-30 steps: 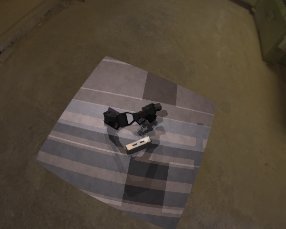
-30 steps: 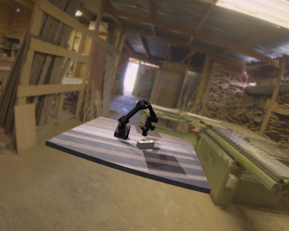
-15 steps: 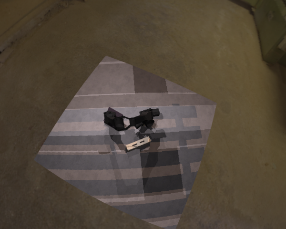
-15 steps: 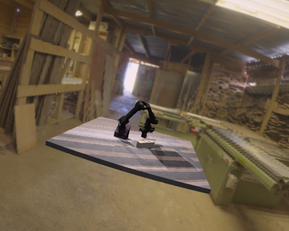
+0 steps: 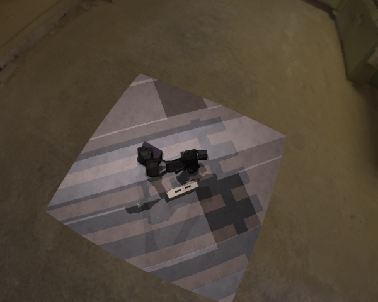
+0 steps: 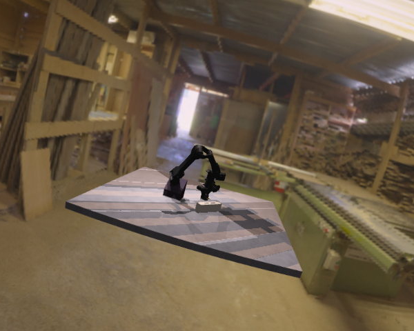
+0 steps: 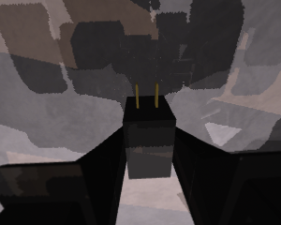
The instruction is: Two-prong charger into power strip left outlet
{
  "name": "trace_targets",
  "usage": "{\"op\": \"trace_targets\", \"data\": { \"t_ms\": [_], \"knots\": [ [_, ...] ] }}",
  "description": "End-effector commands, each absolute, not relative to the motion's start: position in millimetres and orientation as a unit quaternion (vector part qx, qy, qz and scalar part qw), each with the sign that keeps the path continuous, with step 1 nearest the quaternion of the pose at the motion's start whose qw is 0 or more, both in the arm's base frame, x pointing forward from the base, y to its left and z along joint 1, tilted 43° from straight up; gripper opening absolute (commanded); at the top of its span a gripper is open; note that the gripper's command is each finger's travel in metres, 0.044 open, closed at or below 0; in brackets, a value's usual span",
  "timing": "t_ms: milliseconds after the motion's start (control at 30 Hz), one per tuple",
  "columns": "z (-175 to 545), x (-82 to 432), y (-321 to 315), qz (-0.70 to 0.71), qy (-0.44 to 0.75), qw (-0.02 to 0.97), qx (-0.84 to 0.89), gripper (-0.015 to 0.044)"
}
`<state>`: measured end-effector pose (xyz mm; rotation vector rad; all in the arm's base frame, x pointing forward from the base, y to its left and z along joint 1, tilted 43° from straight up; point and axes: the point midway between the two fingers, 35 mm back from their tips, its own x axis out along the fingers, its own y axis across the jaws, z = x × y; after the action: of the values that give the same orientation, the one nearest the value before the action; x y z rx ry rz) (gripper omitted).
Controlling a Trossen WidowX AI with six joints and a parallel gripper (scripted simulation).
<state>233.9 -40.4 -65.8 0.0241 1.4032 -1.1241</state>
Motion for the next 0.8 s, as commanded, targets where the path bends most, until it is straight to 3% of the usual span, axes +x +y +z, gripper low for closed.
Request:
{"op": "trace_targets", "data": {
  "t_ms": [0,767],
  "knots": [
    [-61.6,227.7,-50.5,-0.504,0.599,0.622,0.021,0.0000],
    [-46.3,216.8,-83.2,-0.539,0.567,0.620,0.056,0.0000]
  ]
}}
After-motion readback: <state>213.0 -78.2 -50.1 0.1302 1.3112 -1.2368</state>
